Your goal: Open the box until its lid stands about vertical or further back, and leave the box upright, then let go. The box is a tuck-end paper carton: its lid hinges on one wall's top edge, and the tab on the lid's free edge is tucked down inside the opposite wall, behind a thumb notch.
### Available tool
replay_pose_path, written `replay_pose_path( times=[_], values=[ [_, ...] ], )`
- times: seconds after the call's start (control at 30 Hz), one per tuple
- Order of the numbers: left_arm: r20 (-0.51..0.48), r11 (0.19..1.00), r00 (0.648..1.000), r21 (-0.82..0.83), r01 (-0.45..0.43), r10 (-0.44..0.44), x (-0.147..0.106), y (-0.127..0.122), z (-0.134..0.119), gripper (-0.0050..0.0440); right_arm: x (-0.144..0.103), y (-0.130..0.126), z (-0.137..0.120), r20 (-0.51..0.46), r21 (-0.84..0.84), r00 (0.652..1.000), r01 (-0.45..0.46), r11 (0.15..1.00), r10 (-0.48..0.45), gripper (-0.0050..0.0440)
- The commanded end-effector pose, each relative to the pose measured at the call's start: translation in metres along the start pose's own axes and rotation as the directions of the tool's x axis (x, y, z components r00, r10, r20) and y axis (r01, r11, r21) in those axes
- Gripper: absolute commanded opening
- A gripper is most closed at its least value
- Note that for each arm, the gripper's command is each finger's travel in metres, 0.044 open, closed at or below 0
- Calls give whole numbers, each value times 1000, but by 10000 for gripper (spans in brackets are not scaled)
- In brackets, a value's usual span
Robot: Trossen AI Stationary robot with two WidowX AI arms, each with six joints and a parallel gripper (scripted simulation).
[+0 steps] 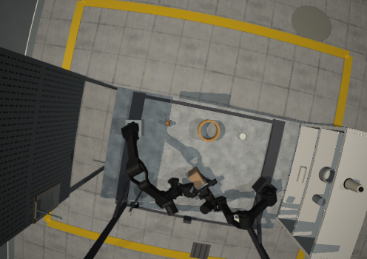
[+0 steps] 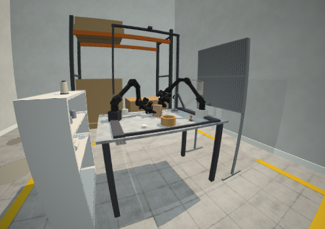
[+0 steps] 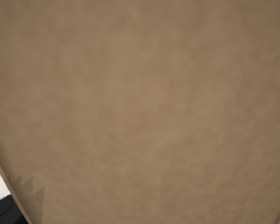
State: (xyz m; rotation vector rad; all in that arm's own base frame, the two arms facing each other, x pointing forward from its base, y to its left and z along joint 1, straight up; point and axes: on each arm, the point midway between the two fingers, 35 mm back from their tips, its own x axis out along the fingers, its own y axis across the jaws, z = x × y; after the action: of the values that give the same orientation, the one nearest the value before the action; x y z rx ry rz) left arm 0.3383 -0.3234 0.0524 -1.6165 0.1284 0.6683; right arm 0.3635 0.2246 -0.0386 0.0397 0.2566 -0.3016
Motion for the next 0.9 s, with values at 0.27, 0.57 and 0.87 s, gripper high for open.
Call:
replay_pose_path(
  times=[0.27, 0.57, 0.87],
  values=[
    [-16, 999, 1000, -31, 7, -8, -9, -18, -3, 50, -1, 5, 8, 7, 21, 1000, -12, 1000, 12, 313],
    [-17, 999, 1000, -31, 7, -7, -11, -22, -4, 50, -1, 5, 8, 7, 21, 1000, -12, 1000, 12, 313],
    [-17, 999, 1000, -31, 6, -7, -12, -23, -4, 50, -1, 5, 8, 7, 21, 1000, -12, 1000, 12, 313]
  ],
)
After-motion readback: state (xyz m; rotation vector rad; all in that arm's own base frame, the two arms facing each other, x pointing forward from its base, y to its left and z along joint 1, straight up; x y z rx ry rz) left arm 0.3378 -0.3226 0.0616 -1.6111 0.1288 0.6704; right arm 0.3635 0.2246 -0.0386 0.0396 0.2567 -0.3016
